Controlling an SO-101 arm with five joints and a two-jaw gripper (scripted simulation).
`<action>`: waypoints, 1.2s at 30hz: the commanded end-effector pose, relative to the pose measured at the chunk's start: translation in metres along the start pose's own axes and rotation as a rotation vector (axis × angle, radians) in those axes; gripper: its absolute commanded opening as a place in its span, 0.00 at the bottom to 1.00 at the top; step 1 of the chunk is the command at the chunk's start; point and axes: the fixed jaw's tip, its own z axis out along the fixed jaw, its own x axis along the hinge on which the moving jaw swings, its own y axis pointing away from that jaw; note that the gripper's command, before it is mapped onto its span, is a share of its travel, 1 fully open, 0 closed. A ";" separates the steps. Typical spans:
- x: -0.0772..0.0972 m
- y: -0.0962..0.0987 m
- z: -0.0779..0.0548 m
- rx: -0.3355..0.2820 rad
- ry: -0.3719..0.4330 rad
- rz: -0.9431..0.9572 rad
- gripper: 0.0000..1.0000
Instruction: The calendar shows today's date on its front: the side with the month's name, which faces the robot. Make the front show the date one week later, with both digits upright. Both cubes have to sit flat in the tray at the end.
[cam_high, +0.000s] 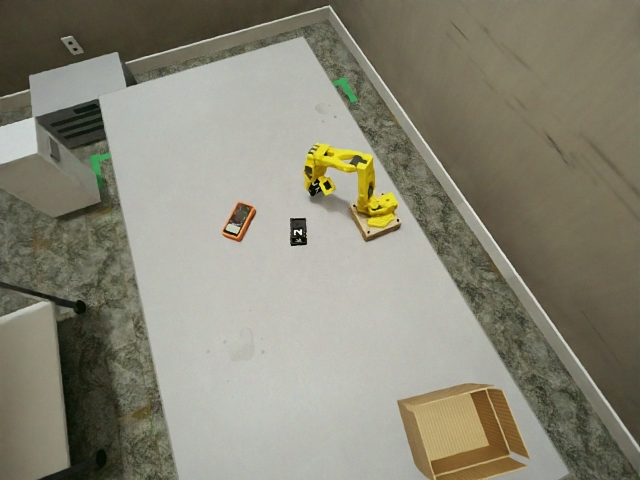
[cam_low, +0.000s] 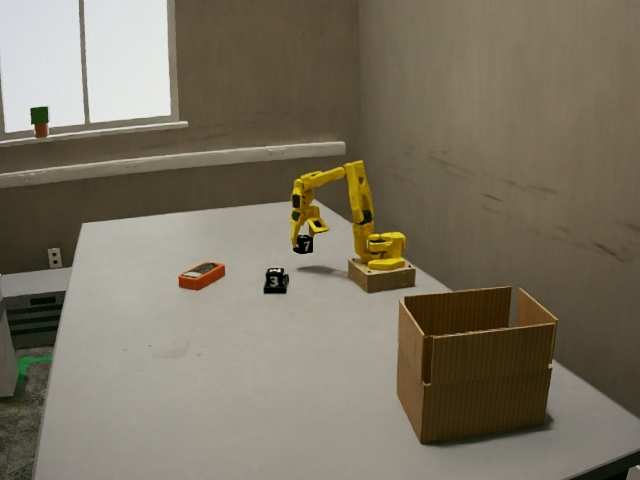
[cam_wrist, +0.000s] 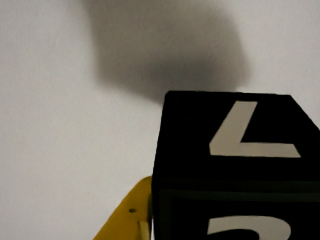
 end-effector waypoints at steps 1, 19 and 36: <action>0.000 -0.003 -0.001 0.001 -0.001 0.059 0.00; -0.002 -0.013 0.000 0.001 -0.001 0.503 0.00; -0.003 -0.028 0.002 0.000 -0.001 1.055 0.00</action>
